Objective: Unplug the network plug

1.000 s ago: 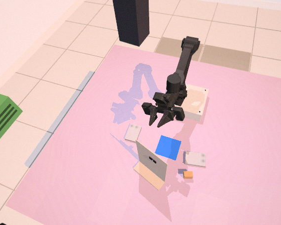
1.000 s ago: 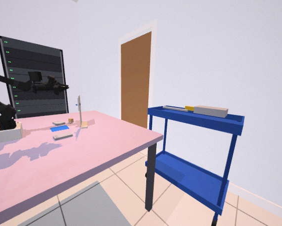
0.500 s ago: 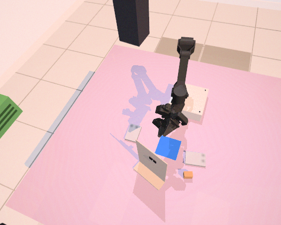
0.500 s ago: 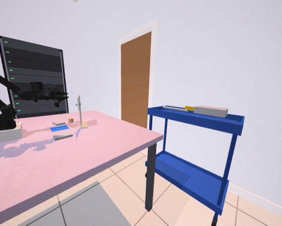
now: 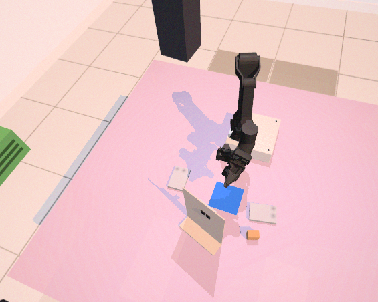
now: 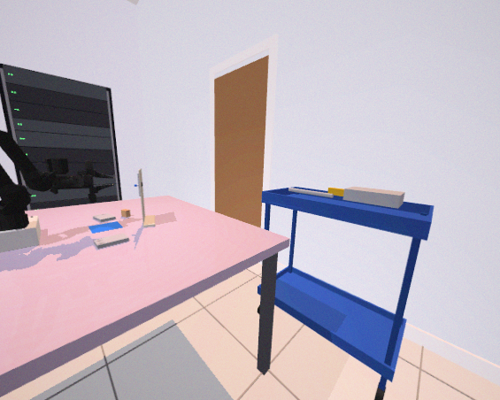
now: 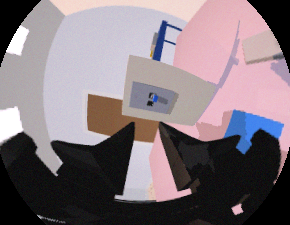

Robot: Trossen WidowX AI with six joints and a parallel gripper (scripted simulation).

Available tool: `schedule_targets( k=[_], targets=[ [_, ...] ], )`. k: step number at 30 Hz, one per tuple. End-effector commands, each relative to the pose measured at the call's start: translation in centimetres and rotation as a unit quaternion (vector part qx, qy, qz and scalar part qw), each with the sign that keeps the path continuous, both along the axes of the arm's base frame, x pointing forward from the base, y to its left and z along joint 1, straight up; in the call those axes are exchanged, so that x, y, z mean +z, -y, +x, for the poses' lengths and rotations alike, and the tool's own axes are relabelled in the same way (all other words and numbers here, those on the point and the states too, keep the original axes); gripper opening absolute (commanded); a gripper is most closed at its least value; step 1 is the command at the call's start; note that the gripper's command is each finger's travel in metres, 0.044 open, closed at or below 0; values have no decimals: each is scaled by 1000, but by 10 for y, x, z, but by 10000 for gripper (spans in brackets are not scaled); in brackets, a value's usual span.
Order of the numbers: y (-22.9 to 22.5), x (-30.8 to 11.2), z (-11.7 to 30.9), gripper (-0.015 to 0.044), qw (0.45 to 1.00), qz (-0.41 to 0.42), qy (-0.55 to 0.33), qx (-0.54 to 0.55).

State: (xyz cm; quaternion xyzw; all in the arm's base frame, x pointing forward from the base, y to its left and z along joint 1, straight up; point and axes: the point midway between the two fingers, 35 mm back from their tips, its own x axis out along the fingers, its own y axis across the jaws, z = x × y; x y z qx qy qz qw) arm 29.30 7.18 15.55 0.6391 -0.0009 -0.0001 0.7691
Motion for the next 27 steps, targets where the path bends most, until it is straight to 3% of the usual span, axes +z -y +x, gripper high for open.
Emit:
schedule_targets(
  k=[1, 11, 27],
  targets=[
    [-1, -18, -15, 156, 997, 79, -9, -2],
    [-1, -22, -18, 156, 995, 104, -9, -2],
    [12, -21, 33, 156, 995, 97, 5, 18]
  ],
)
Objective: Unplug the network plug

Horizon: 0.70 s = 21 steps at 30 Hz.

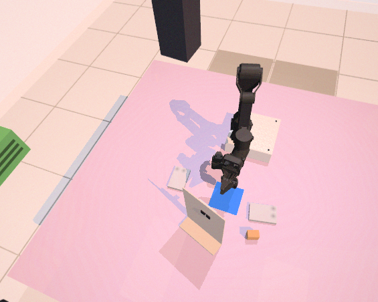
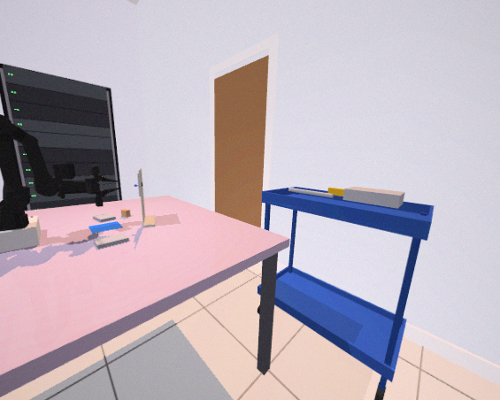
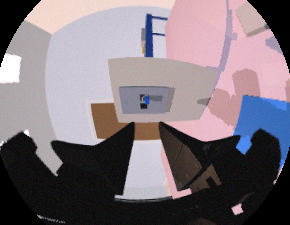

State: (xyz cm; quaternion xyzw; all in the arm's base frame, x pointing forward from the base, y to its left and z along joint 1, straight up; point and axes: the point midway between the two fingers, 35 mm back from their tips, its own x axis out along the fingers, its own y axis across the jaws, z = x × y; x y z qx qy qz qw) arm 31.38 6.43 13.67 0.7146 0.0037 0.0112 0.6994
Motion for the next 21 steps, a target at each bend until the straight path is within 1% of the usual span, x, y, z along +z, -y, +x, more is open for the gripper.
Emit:
schedule_targets(
  k=[1, 21],
  targets=[
    [5, -3, 15, 156, 1000, -6, 3, 7],
    [10, -2, 42, 156, 1000, -7, 5, 7]
  ],
)
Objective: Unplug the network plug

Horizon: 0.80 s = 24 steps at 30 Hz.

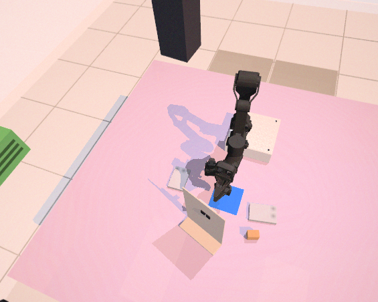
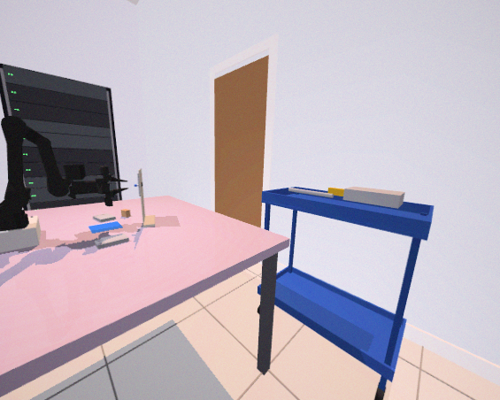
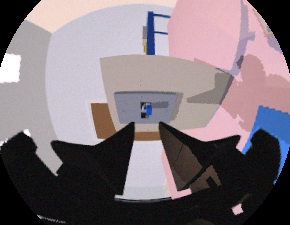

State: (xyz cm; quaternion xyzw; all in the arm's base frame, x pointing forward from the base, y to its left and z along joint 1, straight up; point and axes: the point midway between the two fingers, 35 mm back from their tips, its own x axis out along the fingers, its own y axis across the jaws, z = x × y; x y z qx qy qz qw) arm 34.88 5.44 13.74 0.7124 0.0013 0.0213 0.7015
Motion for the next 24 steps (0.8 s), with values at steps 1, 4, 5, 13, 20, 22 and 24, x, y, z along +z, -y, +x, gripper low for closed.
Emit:
schedule_targets(
  k=[1, 4, 5, 13, 20, 22, 24],
  targets=[
    [1, -2, 8, 156, 1000, -4, -4, 2],
    [2, -2, 13, 156, 1000, -4, -4, 2],
    [2, -2, 14, 156, 1000, -4, -3, 2],
    [6, -2, 27, 156, 1000, -4, -3, 2],
    [9, -1, 38, 156, 1000, -4, -2, 2],
    [10, -1, 40, 156, 1000, -4, -2, 2],
    [10, -1, 40, 130, 1000, -4, -2, 2]
  ],
)
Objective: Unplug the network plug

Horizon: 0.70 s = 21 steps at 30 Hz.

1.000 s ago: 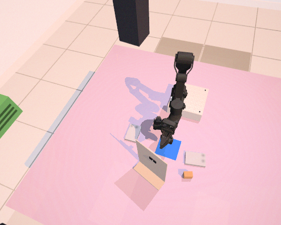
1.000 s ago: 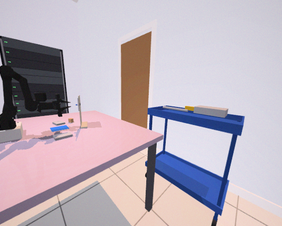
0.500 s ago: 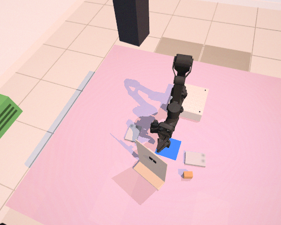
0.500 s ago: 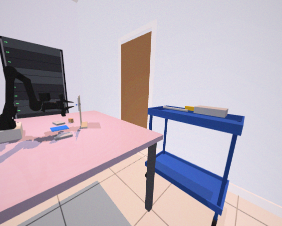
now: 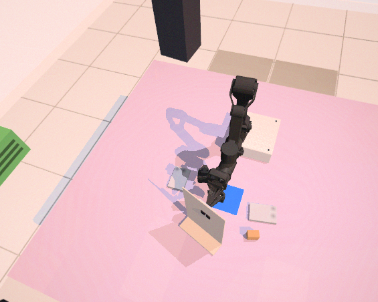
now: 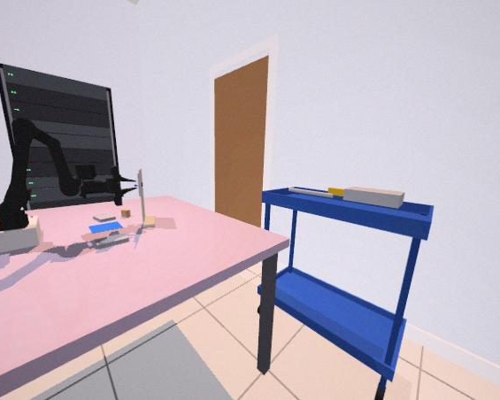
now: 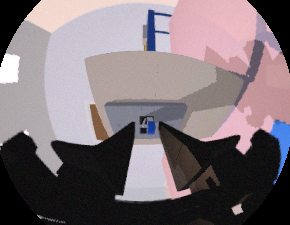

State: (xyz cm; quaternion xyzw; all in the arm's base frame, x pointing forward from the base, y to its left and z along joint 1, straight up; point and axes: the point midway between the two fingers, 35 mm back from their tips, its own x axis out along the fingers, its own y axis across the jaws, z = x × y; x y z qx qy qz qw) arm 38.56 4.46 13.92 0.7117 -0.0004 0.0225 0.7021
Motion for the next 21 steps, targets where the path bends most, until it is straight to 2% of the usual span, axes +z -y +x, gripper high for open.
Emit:
schedule_targets(
  k=[1, 21],
  targets=[
    [0, -3, 4, 123, 1000, -3, -4, 2],
    [0, -3, 4, 0, 1000, -3, -4, 2]
  ],
)
